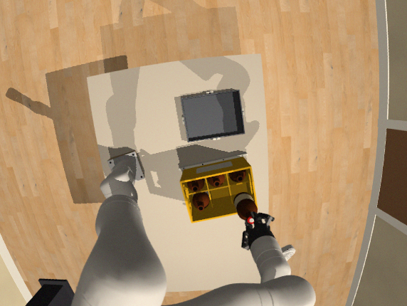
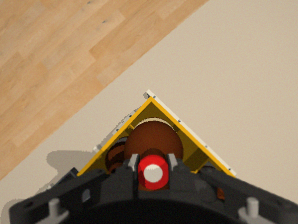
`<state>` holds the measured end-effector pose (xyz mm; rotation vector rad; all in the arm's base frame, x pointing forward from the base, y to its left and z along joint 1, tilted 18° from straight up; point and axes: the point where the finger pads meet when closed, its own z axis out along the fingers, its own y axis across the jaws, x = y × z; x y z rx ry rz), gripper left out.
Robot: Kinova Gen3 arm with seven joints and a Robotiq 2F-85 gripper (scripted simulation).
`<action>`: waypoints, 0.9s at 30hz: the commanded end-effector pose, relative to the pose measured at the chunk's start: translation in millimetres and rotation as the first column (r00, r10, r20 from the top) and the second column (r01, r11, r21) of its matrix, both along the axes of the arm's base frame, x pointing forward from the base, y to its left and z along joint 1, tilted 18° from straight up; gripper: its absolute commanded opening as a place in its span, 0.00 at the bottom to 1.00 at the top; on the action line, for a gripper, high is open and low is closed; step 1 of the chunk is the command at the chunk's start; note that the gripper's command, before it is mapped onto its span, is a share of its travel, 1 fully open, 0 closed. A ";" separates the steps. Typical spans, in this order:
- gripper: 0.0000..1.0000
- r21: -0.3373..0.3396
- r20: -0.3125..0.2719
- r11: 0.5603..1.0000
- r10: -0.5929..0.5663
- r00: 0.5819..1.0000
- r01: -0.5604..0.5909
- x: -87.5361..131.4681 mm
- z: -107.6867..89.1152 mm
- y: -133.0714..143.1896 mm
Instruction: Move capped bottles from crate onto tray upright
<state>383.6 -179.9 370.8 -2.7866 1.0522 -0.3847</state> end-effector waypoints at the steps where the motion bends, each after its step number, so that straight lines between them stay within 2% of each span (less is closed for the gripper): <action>1: 0.00 -0.001 0.014 1.000 0.002 1.000 -0.002 -0.1 10.6 -0.7; 7: 0.00 -0.001 0.019 1.000 0.004 1.000 -0.004 -4.1 26.4 -1.1; 26: 0.00 -0.001 0.019 1.000 0.004 1.000 -0.004 -33.2 19.4 30.3; 27: 0.00 -0.007 0.005 1.000 -0.002 1.000 0.002 -33.2 15.4 29.4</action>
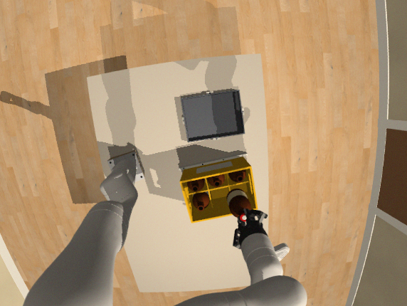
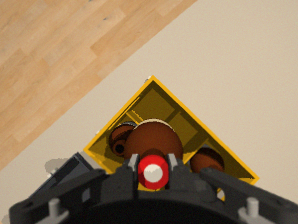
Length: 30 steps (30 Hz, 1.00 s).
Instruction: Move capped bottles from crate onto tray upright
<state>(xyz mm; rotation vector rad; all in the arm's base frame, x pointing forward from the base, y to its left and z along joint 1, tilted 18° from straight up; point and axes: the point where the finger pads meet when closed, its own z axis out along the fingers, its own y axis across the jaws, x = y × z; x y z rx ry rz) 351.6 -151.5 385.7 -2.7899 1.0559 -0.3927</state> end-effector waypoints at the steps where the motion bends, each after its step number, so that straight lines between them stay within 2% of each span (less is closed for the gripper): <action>1: 0.00 0.000 0.003 1.000 0.001 1.000 -0.001 -3.1 0.3 3.1; 30: 0.00 0.005 0.015 1.000 0.006 1.000 -0.006 -52.6 -8.0 58.5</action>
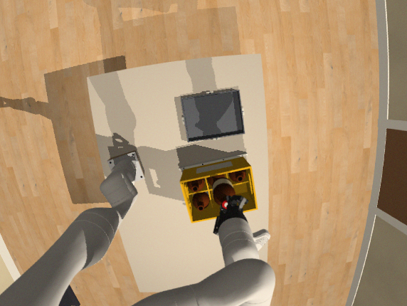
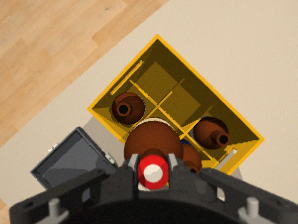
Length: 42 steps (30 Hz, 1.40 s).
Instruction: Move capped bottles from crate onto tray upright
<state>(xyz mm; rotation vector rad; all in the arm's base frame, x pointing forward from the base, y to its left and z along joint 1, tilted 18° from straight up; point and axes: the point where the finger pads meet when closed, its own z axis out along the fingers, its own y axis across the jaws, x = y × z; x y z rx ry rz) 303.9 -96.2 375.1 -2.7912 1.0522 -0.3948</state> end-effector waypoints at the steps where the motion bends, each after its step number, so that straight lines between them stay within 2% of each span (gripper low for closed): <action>1: 0.00 0.006 0.015 1.000 0.004 1.000 -0.004 -6.8 2.4 5.3; 35: 0.00 0.006 0.014 1.000 0.004 1.000 -0.004 -50.7 -9.6 67.4; 42: 0.00 0.006 0.011 1.000 0.004 1.000 -0.004 -49.7 -10.0 77.3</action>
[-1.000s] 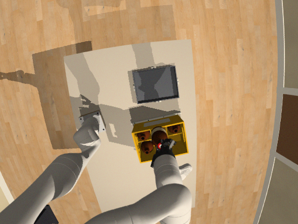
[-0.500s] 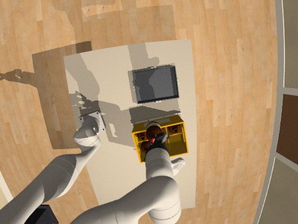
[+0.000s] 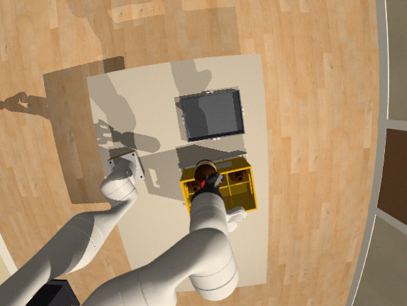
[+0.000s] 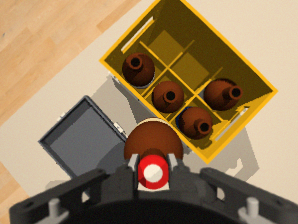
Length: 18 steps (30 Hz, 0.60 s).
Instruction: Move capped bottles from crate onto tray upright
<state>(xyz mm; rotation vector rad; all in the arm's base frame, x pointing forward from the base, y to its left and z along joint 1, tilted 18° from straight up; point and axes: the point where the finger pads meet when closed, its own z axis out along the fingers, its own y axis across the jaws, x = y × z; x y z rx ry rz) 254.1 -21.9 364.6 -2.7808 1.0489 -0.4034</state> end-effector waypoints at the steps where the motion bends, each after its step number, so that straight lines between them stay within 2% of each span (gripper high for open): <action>1: 0.00 -0.001 0.002 1.000 0.003 1.000 -0.003 0.0 0.6 4.9; 18: 0.00 0.001 0.005 1.000 0.003 1.000 -0.003 -0.1 1.8 34.6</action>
